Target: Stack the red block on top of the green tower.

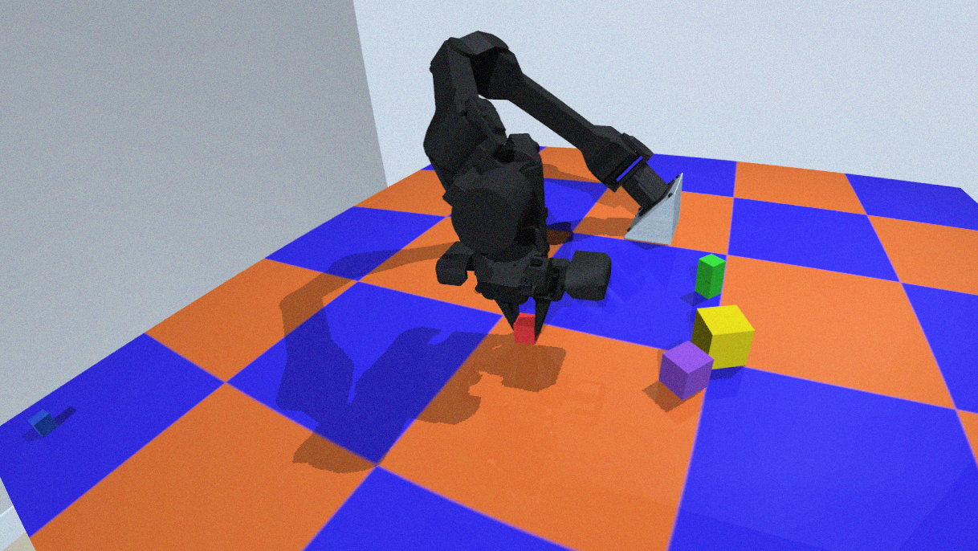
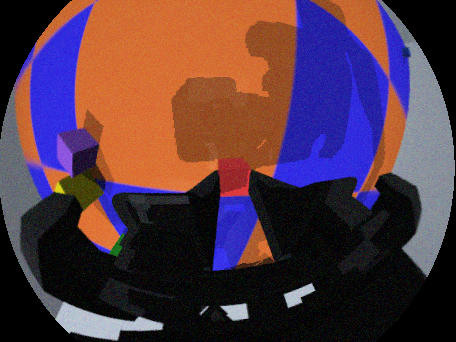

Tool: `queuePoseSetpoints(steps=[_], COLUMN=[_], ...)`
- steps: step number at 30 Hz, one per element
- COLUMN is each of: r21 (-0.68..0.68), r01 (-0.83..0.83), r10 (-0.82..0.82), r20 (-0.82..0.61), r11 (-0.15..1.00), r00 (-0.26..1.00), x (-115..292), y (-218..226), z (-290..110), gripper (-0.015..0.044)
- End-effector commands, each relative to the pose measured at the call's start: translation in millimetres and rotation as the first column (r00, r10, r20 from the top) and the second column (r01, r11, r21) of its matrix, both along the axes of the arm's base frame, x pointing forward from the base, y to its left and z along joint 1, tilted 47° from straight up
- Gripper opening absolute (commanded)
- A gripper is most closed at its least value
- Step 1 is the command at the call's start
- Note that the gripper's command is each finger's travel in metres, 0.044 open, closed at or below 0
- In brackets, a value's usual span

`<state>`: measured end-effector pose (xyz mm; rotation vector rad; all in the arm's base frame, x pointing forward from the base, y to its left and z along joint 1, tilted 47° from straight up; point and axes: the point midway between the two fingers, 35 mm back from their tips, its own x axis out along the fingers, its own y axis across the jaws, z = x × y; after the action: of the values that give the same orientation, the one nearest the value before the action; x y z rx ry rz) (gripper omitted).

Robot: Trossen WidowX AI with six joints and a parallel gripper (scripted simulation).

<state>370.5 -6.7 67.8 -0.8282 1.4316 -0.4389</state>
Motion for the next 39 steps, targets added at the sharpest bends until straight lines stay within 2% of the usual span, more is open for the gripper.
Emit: queuePoseSetpoints(steps=[1,26,33,39], r21=[0.000,0.002,-0.006,0.018], r01=[0.001,-0.012,-0.028,-0.032], r10=[-0.001,0.012,0.028,0.033], r20=[0.000,-0.002,-0.013,-0.016], r11=[1.000,1.000,1.000,0.999], r00=[1.000,1.000,1.000,0.999], x=[-0.8,-14.4,-15.4,-35.6], y=[5.6,82.2,82.5,114.1], z=[5.4,77.6,78.4,50.2], gripper=[0.0000,0.0000,0.0000,0.0000])
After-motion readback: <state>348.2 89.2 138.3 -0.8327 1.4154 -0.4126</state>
